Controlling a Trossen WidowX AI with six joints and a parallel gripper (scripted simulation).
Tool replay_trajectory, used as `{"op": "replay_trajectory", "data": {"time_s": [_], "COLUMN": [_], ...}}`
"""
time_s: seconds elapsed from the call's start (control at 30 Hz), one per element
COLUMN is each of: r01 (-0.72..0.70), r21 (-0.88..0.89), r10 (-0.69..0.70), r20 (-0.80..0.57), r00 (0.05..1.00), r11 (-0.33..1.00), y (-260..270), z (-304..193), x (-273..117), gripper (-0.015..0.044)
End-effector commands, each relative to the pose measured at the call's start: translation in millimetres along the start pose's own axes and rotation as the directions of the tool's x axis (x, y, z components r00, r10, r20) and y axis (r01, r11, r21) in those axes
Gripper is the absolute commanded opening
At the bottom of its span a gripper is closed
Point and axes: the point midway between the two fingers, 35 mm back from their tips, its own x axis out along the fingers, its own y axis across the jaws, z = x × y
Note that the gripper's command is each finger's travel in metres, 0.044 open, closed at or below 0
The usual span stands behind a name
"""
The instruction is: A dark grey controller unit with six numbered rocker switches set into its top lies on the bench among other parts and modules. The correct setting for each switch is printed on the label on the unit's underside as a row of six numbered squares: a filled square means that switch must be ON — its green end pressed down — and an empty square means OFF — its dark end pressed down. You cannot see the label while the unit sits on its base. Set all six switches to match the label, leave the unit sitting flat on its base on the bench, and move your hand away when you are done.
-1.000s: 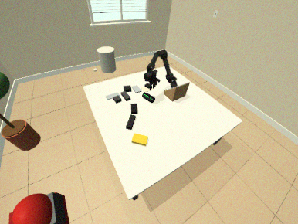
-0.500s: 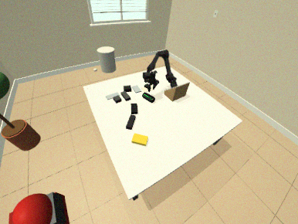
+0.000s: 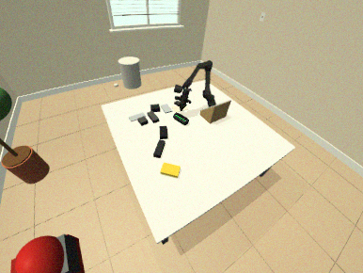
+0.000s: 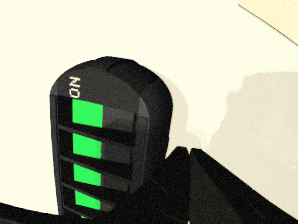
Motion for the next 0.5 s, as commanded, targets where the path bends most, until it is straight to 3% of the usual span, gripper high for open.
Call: {"op": "replay_trajectory", "data": {"time_s": [0.0, 0.47], "r01": [-0.006, -0.006], "r21": [-0.004, -0.004], "r10": [0.006, 0.006], "r20": [0.001, 0.000], "r00": [1.000, 1.000], "r11": [1.000, 1.000], "y": [0.2, -3.4], "z": [0.2, 0.5], "x": [0.2, 18.7], "gripper": [0.0000, 0.0000]}}
